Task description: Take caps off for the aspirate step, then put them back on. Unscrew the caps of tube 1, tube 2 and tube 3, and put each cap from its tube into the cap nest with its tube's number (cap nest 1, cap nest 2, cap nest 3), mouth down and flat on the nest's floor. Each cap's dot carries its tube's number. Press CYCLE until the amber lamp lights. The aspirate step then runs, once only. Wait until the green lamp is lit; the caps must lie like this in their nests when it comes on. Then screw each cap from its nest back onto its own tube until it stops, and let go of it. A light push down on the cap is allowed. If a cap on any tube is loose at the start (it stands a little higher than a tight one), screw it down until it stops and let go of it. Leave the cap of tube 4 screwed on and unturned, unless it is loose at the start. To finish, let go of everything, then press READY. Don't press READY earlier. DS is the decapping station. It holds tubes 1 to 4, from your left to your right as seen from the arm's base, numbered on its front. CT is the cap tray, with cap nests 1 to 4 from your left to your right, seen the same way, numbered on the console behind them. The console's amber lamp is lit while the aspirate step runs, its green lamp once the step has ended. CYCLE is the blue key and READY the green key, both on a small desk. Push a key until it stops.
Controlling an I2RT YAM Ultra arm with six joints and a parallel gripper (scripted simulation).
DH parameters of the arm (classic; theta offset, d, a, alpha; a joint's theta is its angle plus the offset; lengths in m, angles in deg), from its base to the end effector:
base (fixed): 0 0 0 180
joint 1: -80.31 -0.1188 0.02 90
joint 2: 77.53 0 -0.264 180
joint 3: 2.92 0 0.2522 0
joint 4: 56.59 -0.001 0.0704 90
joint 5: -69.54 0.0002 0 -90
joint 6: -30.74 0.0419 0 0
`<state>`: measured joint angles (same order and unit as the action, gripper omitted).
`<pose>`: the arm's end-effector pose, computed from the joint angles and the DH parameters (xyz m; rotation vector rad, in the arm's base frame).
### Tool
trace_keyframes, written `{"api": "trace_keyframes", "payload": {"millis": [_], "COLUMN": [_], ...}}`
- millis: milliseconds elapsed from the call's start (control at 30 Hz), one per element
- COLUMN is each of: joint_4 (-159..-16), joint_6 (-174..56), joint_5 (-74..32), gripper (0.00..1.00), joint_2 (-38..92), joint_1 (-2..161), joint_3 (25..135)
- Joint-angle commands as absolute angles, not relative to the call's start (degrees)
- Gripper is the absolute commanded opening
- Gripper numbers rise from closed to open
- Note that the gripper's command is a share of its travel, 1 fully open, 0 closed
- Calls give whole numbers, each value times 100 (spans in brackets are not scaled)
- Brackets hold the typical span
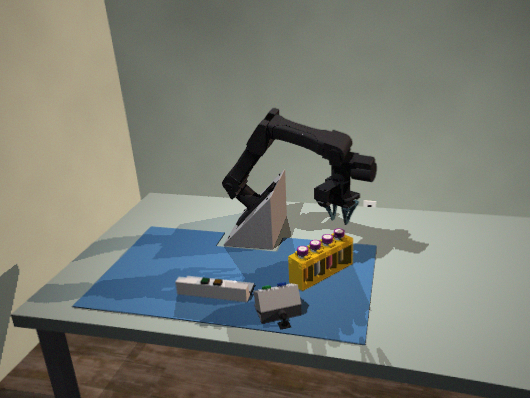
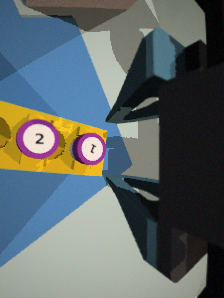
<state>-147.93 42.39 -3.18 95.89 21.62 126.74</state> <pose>0.2104 0.3239 -0.1032 0.8437 2.6169 -1.1939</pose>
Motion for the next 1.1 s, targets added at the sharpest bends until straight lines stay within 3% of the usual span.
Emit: {"api": "trace_keyframes", "payload": {"millis": [0,400,1067], "joint_4": [-14801,-14011,-13979], "joint_6": [4234,4113,4108], "joint_5": [-282,-170,-165], "gripper": [49,49,49], "joint_2": [9454,9473,9469], "joint_1": [2140,2301,2308], "joint_3": [12695,11961,11927]}}
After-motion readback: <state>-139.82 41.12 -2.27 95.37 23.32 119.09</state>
